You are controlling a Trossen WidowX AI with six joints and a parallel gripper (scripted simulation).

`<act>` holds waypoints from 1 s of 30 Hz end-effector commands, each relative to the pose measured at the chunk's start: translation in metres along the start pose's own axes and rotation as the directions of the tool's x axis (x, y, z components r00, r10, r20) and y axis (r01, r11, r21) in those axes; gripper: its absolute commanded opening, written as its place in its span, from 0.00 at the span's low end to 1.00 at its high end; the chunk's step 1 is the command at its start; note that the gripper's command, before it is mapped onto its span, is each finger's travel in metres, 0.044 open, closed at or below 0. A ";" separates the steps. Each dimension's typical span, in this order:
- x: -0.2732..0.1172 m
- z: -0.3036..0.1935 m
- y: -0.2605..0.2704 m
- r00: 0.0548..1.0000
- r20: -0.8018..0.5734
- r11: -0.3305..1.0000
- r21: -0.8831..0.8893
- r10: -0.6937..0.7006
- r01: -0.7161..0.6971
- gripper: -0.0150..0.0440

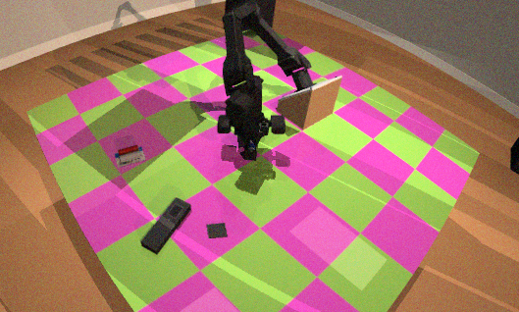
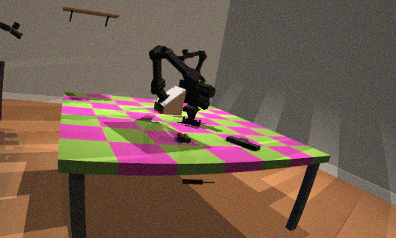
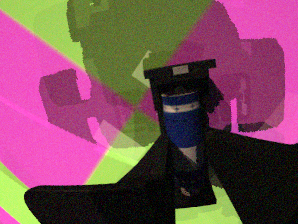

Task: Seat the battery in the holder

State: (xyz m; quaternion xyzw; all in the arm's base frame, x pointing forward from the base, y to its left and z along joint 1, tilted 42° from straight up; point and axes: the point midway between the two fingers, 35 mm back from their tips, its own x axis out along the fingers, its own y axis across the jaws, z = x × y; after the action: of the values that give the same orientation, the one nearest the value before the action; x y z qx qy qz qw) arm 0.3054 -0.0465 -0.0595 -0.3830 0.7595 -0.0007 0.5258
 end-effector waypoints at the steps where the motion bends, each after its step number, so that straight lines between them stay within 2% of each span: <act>1: 0.000 0.001 0.000 1.000 -0.010 1.000 0.001 -0.003 0.003 0.37; 23: 0.000 0.010 -0.001 1.000 -0.012 1.000 0.002 0.003 -0.003 0.37; 27: 0.000 0.010 -0.001 1.000 -0.012 1.000 0.002 0.003 -0.003 0.55; 30: -0.001 0.010 -0.001 1.000 -0.012 1.000 0.001 0.003 -0.003 0.55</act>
State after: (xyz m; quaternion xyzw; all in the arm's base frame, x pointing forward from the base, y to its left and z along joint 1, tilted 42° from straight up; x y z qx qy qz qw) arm 0.3132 -0.0434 -0.0635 -0.3828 0.7635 -0.0010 0.5200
